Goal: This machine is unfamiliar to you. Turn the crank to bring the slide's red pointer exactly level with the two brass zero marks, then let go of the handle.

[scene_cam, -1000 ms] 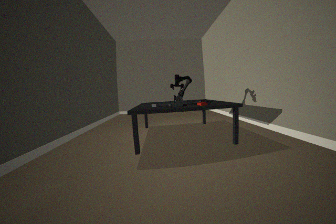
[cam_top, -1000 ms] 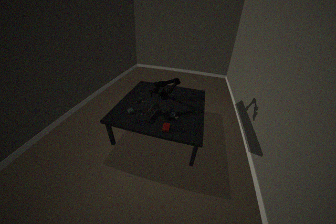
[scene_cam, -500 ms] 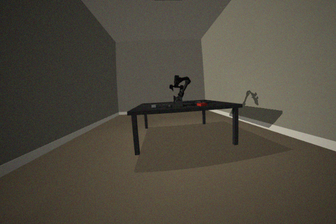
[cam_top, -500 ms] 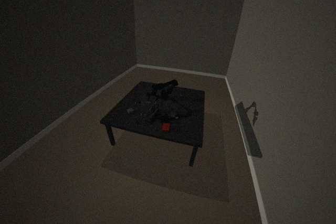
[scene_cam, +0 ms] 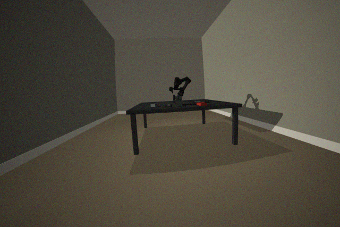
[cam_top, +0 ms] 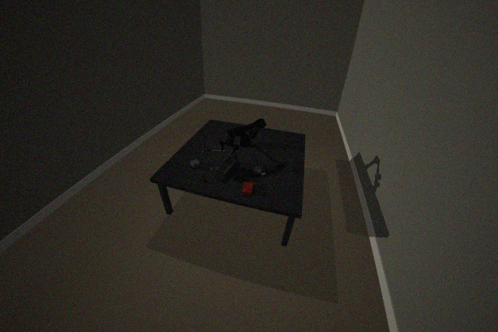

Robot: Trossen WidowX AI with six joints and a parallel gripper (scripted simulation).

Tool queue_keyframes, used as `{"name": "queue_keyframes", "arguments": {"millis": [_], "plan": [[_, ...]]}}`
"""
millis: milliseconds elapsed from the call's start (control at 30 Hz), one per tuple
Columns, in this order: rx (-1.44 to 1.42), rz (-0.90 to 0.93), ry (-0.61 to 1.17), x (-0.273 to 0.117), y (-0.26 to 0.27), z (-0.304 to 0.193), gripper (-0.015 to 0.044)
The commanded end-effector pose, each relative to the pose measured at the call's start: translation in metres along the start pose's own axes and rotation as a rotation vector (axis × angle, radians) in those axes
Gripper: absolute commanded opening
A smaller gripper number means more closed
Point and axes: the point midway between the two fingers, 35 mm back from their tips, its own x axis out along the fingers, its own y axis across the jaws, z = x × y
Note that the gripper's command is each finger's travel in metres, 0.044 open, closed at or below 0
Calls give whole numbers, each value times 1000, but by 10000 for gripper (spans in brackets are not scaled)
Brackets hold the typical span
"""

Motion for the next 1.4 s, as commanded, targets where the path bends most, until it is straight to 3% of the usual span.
{"name": "queue_keyframes", "arguments": {"millis": [0,267,633,1367], "plan": [[3,-5,0,1,-1,-1,440],[3,-5,0,0,-1,0,440],[2,-2,1,-37,-5,31,440],[157,-28,-52,-111,21,-49,440]]}}
